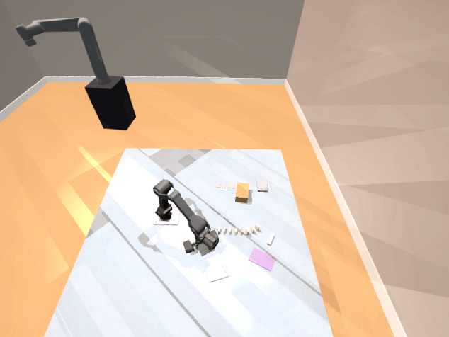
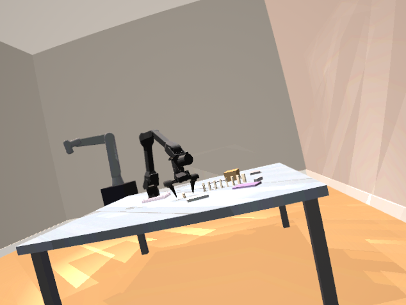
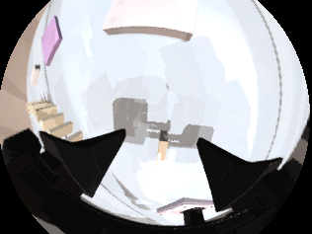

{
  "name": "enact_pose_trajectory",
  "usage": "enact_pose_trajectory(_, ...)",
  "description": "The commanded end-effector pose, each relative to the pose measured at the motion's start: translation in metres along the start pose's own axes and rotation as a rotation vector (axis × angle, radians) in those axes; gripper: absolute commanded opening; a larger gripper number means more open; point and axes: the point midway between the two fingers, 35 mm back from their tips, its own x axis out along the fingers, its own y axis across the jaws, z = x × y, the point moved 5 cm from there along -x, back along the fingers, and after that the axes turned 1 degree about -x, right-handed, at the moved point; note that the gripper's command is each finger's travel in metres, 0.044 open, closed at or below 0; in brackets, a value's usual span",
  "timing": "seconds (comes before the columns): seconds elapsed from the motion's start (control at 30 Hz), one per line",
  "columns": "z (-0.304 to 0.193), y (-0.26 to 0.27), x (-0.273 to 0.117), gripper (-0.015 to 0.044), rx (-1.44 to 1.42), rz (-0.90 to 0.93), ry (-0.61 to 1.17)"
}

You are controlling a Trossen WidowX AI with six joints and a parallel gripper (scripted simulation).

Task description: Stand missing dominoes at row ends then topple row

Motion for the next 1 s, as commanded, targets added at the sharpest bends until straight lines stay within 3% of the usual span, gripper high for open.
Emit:
enact_pose_trajectory(0.0, -0.0025, -0.0015, 0.0074, 0.0440, -0.003, -0.008, 0.012)
enact_pose_trajectory(0.13, -0.0025, -0.0015, 0.0074, 0.0440, -0.003, -0.008, 0.012)
enact_pose_trajectory(0.67, -0.0025, -0.0015, 0.0074, 0.0024, -0.003, -0.008, 0.012)
enact_pose_trajectory(0.97, -0.0022, -0.0023, -0.0006, 0.0024, -0.003, -0.008, 0.012)
